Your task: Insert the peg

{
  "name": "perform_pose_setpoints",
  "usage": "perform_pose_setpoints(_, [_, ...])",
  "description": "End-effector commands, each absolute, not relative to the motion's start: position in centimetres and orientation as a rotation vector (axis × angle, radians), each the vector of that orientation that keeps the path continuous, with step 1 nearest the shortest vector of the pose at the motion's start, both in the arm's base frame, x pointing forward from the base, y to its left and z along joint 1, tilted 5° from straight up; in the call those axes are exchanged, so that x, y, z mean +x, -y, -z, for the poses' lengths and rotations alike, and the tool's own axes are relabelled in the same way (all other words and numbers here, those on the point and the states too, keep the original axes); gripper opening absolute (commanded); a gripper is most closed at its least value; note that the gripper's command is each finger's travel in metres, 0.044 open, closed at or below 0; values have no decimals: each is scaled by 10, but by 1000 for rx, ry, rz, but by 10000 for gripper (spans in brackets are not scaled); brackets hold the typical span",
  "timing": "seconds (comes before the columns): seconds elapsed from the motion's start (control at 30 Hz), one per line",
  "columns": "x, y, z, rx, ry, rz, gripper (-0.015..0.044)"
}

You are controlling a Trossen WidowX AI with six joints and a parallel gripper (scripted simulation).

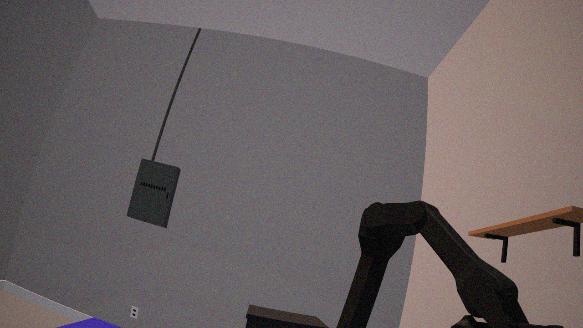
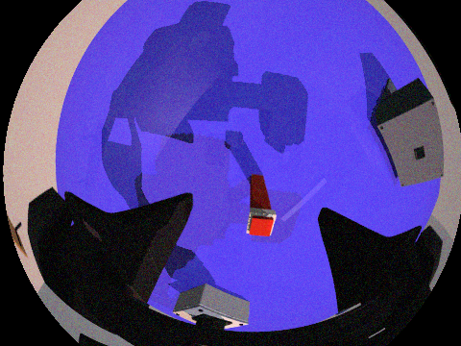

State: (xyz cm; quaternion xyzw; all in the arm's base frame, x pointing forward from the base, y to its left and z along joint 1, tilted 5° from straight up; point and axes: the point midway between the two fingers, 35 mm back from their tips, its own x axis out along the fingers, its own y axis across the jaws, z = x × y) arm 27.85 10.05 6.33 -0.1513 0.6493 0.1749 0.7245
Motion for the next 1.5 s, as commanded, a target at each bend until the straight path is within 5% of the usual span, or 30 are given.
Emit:
perform_pose_setpoints(0.0, [279,-100,-54,-336,-1439,-379,440])
perform_pose_setpoints(0.5, [278,-100,-37,-336,-1440,-379,440])
perform_pose_setpoints(1.03, [278,-101,-40,-334,-1437,-386,20])
perform_pose_setpoints(1.47, [279,-101,-47,-334,-1437,-385,0])
